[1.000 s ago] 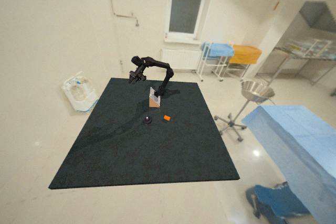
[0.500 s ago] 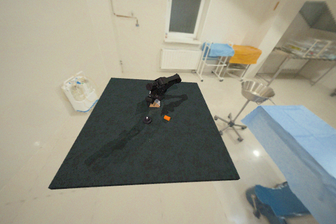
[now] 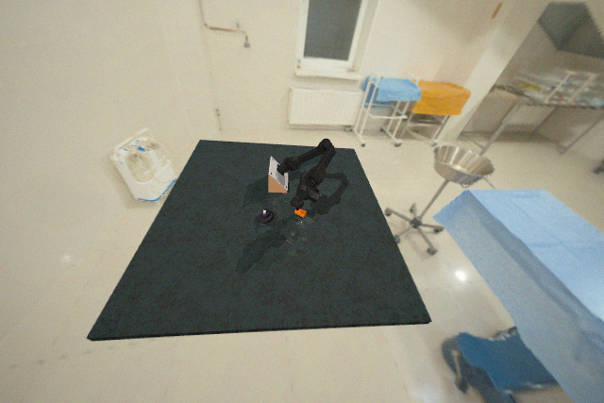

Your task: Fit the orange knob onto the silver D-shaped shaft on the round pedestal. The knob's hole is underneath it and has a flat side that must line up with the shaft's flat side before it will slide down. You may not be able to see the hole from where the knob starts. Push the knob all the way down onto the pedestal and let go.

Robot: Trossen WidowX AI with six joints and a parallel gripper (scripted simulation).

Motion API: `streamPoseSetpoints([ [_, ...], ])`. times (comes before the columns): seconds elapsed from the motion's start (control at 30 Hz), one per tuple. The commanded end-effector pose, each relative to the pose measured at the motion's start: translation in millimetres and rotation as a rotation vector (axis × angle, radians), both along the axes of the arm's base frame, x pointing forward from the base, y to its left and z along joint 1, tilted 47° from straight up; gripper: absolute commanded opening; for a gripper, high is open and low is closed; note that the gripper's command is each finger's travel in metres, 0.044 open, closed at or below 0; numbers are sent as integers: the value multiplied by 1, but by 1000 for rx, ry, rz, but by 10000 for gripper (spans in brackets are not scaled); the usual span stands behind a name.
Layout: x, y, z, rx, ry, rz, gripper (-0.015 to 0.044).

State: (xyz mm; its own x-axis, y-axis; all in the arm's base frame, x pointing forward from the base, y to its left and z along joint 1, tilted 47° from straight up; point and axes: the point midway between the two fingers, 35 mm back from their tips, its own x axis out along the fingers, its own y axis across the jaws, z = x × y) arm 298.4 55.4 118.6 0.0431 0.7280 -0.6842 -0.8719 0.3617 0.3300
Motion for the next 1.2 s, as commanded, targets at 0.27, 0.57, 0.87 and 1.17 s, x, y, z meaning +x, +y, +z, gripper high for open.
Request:
streamPoseSetpoints([
  [0.27, 1, 22, -17, 11, 28, -12, 440],
  [0.57, 2, 30, -24, 10, 28, -12, 440],
  [0.87, 3, 41, -33, 10, 28, -13, 440],
  [1.17, 3, 52, -42, 12, 28, -13, 440],
])
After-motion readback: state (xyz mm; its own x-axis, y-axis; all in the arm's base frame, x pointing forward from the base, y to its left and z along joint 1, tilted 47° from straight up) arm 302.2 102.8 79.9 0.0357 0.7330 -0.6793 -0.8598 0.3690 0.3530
